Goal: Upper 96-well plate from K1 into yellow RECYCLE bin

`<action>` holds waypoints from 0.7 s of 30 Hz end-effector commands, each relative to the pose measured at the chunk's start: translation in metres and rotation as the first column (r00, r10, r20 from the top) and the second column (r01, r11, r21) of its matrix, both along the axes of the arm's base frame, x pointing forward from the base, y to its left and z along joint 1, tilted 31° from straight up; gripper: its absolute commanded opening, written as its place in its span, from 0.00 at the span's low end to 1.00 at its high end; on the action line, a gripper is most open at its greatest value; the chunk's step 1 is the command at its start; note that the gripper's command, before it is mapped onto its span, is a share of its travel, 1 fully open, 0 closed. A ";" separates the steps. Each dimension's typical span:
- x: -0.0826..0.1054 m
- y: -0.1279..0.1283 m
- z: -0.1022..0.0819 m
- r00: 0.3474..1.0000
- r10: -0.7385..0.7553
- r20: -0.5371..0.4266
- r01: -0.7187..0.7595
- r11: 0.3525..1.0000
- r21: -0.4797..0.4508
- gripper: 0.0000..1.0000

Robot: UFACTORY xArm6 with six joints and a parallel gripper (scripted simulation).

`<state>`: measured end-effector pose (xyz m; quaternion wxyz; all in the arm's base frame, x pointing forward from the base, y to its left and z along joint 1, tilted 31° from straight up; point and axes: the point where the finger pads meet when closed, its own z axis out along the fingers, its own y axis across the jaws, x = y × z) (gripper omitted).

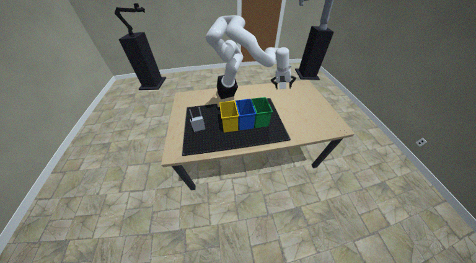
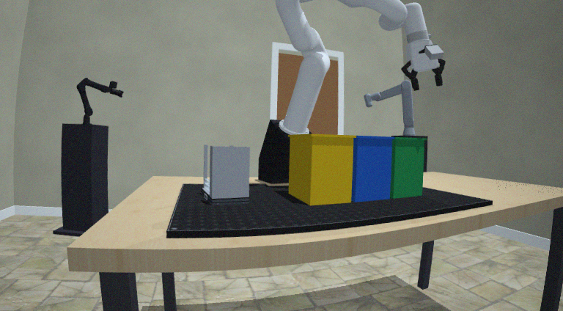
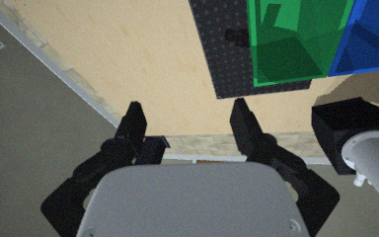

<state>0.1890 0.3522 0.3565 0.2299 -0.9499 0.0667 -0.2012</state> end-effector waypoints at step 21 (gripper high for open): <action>0.017 -0.008 -0.003 1.000 0.008 0.007 -0.007 0.999 -0.031 1.00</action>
